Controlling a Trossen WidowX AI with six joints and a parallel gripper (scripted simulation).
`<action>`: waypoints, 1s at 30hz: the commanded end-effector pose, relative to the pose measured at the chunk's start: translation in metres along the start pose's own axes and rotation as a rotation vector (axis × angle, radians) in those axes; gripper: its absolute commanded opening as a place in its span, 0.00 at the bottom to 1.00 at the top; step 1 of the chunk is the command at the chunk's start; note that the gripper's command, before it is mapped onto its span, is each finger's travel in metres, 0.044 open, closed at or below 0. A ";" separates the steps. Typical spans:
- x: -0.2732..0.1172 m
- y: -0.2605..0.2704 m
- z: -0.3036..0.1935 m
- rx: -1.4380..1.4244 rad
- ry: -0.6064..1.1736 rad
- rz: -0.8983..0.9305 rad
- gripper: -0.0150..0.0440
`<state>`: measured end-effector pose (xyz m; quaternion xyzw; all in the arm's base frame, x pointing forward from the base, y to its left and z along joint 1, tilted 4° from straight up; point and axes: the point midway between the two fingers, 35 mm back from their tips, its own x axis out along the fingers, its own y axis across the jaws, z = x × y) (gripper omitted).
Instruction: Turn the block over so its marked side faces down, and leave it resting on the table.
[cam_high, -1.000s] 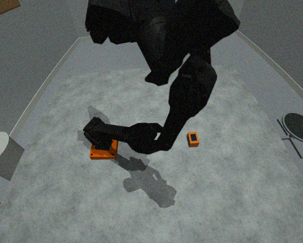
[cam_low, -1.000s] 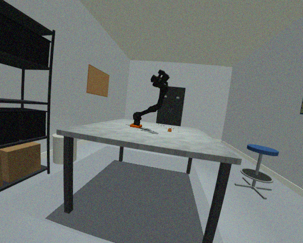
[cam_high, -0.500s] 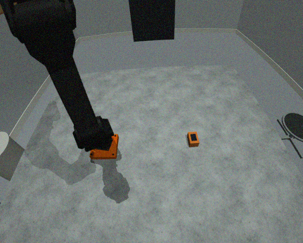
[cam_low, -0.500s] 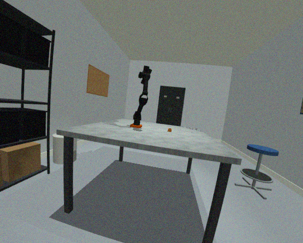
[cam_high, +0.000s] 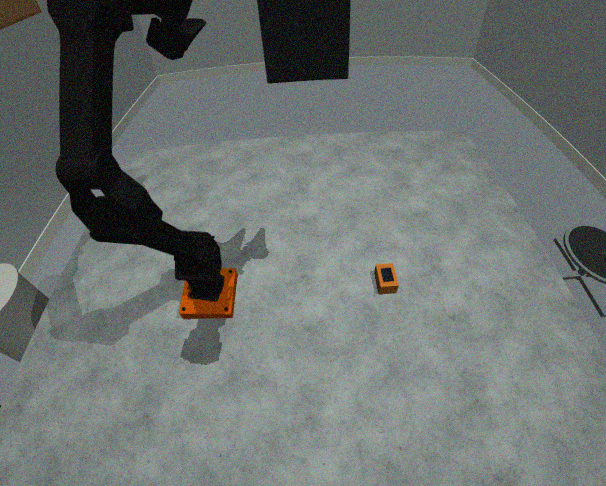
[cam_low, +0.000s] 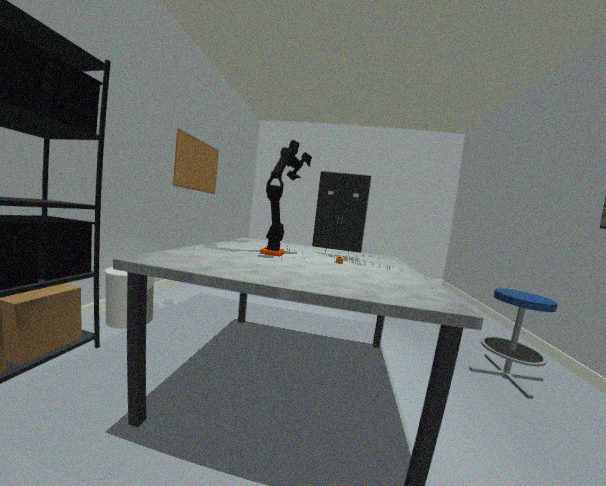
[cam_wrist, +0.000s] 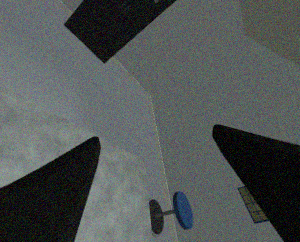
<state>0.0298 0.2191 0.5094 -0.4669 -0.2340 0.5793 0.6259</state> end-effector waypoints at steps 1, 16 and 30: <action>0.037 0.003 -0.025 0.110 0.138 0.028 1.00; 0.131 0.034 -0.243 0.729 0.844 0.058 1.00; 0.094 0.089 -0.413 1.303 1.297 -0.069 1.00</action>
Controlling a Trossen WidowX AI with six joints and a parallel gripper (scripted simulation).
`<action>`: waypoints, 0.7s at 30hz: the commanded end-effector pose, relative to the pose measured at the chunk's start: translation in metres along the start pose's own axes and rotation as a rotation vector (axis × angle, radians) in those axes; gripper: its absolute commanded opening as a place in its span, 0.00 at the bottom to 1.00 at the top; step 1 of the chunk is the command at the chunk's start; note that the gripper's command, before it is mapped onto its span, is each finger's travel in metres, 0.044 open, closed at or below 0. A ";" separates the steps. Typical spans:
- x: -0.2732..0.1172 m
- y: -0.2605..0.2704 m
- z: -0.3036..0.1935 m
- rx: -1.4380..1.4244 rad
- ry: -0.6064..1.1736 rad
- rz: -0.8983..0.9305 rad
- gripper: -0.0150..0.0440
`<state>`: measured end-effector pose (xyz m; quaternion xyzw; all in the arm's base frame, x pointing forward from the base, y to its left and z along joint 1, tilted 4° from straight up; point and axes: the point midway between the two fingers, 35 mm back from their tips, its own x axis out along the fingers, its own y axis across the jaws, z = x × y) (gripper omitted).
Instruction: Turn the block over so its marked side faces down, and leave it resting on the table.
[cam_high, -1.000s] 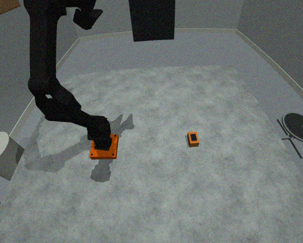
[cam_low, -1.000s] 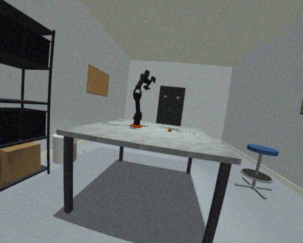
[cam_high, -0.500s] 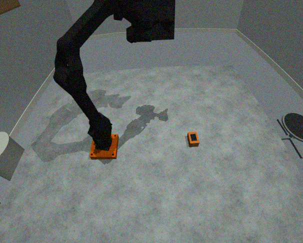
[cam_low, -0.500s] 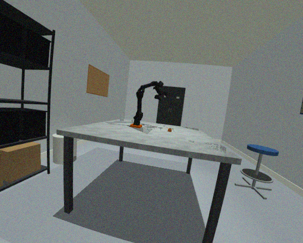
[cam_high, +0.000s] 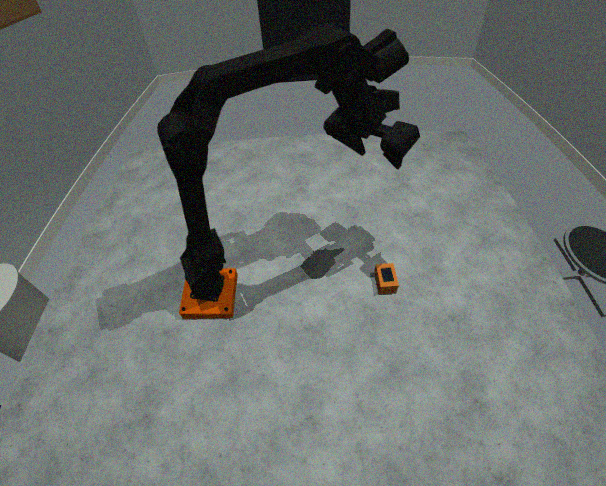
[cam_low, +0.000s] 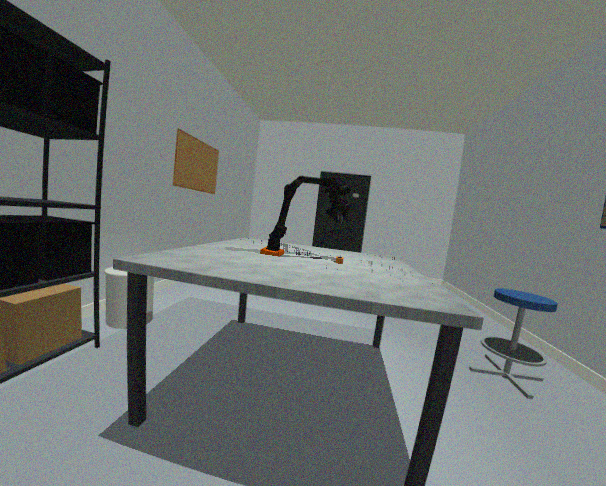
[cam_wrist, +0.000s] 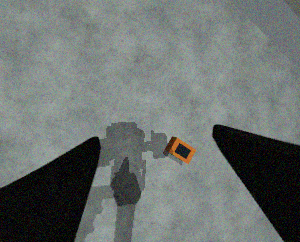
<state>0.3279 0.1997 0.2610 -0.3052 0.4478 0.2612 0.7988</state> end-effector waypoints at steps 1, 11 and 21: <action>0.051 -0.036 -0.036 0.246 0.170 0.004 1.00; 0.113 -0.092 -0.114 0.680 0.432 0.021 1.00; 0.146 -0.090 -0.126 0.679 0.432 0.021 1.00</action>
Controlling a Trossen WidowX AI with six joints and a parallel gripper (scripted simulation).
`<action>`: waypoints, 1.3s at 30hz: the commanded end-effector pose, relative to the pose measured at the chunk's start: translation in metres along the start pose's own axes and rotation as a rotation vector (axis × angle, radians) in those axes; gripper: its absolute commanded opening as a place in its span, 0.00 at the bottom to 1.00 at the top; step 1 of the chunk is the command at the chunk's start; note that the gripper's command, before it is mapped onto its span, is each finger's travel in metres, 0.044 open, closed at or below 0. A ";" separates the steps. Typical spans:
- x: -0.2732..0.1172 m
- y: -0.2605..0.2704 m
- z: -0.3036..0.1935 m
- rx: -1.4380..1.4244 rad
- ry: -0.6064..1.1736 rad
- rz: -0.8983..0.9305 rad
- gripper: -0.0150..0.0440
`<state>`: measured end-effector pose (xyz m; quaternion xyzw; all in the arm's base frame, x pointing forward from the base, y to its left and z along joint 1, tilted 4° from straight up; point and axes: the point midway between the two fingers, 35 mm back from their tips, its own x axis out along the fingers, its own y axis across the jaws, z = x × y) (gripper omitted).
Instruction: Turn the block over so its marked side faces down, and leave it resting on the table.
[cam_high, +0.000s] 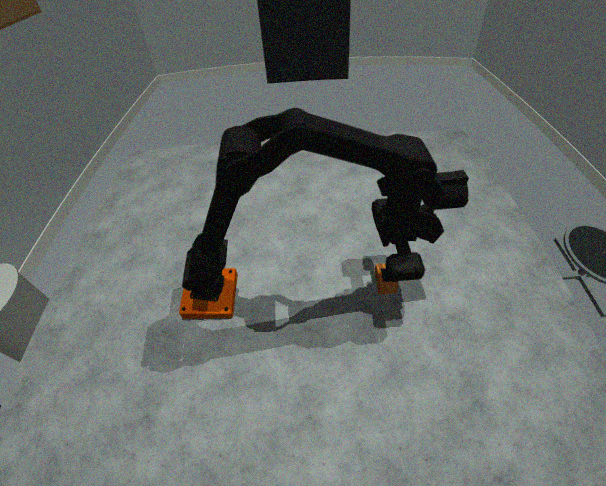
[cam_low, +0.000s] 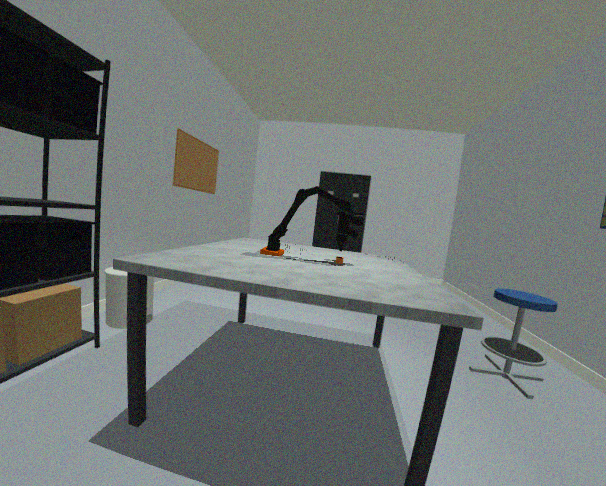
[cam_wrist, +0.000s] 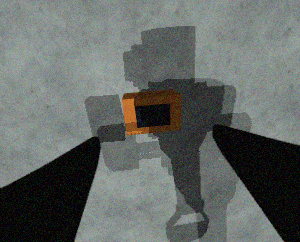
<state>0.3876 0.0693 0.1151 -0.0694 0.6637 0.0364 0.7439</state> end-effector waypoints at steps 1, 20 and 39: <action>0.011 0.000 -0.001 0.003 0.014 0.004 1.00; 0.043 -0.001 0.000 0.003 0.014 0.004 1.00; 0.059 -0.001 -0.001 0.003 0.014 0.004 0.71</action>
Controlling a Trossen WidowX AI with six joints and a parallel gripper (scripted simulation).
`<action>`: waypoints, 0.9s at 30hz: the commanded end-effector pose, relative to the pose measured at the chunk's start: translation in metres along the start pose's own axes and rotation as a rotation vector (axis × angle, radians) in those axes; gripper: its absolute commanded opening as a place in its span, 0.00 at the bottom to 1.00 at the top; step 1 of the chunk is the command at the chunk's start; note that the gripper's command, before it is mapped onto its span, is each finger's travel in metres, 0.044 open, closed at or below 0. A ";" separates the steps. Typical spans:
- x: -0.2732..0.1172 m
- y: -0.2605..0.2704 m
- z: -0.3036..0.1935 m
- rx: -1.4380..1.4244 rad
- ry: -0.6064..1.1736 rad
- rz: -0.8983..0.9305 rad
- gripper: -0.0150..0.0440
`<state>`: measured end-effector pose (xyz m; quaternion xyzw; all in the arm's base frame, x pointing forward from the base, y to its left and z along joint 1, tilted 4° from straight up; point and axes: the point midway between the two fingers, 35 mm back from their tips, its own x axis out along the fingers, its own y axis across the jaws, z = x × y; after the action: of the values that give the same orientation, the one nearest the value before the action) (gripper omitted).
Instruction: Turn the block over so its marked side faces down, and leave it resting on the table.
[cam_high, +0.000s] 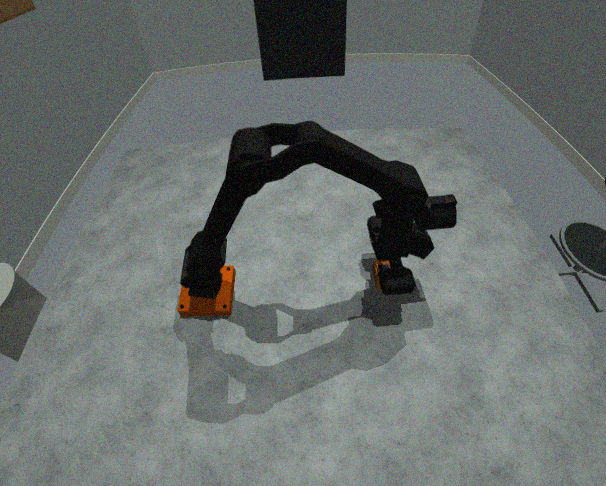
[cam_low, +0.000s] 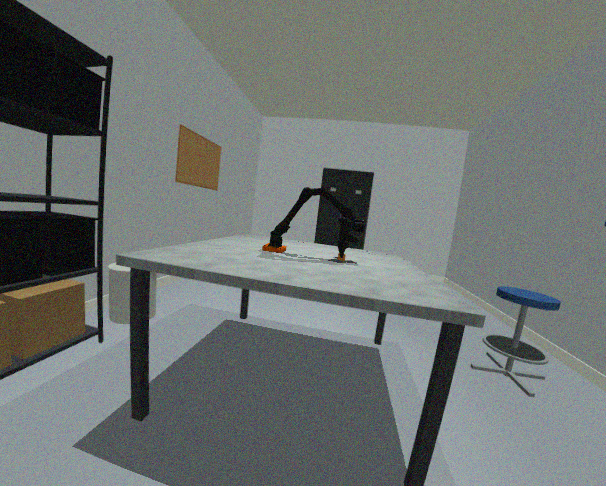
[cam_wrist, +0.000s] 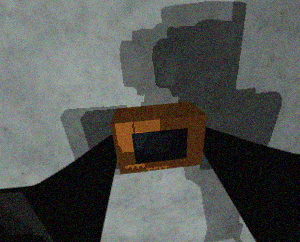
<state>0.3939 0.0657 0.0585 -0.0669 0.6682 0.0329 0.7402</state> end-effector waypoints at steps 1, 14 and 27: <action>0.002 0.001 0.000 -0.005 0.002 0.005 0.70; 0.002 0.001 0.000 -0.005 0.002 0.005 0.55; -0.028 0.001 0.000 -0.005 0.002 0.005 0.25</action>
<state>0.3892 0.0663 0.0699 -0.0684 0.6777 0.0343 0.7314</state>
